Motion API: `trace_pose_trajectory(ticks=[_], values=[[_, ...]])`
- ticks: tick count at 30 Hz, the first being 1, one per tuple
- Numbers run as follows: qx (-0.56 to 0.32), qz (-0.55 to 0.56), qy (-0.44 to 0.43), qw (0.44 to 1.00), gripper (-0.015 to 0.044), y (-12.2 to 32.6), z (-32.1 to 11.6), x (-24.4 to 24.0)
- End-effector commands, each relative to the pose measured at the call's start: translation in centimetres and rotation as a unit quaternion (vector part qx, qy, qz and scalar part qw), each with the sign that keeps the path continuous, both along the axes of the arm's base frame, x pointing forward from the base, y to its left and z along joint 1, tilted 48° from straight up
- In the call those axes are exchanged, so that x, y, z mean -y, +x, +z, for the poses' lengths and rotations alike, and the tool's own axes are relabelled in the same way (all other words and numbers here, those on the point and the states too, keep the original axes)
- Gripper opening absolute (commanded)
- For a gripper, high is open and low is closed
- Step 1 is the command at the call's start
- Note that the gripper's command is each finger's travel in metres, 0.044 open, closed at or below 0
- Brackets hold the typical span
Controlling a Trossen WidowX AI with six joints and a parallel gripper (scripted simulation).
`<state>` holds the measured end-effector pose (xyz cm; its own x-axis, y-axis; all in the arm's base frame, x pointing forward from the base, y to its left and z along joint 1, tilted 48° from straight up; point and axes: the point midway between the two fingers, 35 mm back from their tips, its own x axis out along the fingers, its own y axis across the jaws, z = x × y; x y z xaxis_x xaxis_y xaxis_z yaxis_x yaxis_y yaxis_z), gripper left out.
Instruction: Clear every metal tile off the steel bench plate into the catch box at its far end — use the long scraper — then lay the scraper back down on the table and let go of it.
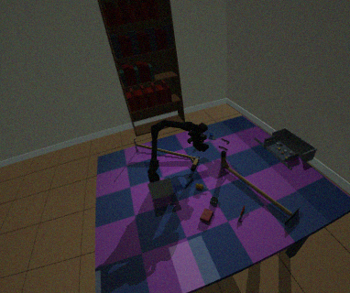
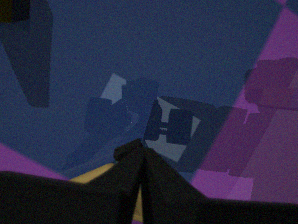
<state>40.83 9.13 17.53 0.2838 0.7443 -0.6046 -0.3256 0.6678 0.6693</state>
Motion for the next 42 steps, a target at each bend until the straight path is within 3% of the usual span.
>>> trace_pose_trajectory(ticks=[1,42], values=[[0.0,-0.002,-0.002,1.0,0.0,0.1,0.5,-0.4],[0.002,-0.003,0.001,1.0,0.0,-0.2,5.3,-4.8]])
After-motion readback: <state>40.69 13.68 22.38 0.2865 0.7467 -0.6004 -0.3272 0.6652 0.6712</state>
